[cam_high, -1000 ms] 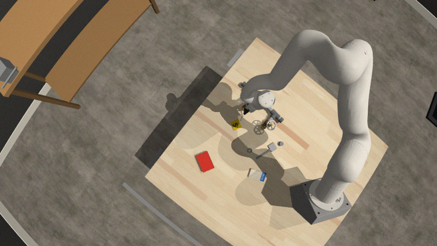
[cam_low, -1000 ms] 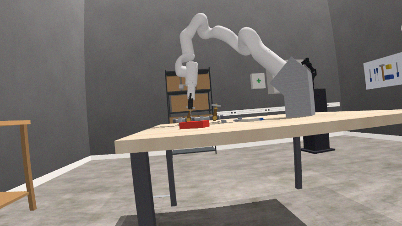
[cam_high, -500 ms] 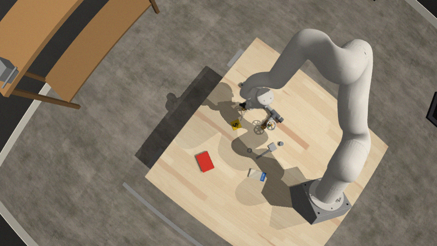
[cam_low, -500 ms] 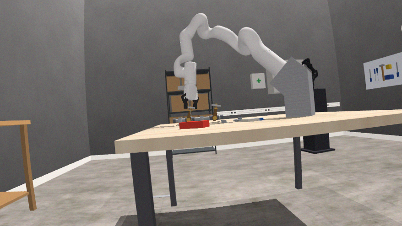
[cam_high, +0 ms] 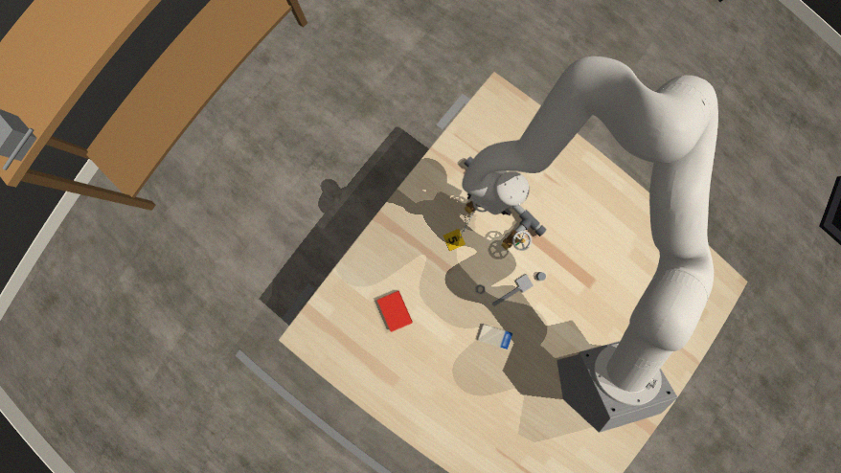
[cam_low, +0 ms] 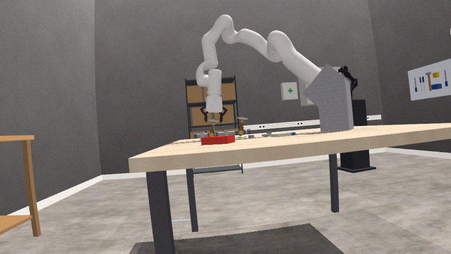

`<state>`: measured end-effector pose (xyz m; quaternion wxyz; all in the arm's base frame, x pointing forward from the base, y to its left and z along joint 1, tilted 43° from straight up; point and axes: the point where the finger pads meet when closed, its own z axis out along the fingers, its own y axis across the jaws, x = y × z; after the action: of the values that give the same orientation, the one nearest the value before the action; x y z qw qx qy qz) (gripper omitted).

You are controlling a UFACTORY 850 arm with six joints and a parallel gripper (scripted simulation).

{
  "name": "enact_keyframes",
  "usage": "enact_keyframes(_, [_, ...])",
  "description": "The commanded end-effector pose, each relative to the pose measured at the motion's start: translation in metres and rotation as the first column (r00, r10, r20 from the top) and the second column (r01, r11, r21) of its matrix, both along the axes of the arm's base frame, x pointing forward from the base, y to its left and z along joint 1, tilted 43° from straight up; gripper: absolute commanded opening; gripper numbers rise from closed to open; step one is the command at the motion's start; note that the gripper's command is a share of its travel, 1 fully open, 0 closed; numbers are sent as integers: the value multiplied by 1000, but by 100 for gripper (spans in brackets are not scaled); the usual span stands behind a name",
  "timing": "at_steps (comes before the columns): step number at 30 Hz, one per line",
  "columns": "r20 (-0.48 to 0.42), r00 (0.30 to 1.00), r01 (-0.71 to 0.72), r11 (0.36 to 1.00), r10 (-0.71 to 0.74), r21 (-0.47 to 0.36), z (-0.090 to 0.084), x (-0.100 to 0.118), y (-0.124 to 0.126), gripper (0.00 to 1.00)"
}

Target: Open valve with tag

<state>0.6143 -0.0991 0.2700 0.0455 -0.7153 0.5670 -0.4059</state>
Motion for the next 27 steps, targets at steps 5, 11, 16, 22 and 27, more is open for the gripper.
enact_keyframes(5, [103, 995, -16, 1000, 14, 12, 0, 0, 0, 100])
enact_keyframes(11, [103, 995, -16, 1000, 14, 12, 0, 0, 0, 0])
enact_keyframes(16, [103, 995, -16, 1000, 14, 12, 0, 0, 0, 0])
enact_keyframes(22, [103, 995, -16, 1000, 14, 12, 0, 0, 0, 0])
enact_keyframes(27, [103, 995, -16, 1000, 14, 12, 0, 0, 0, 0])
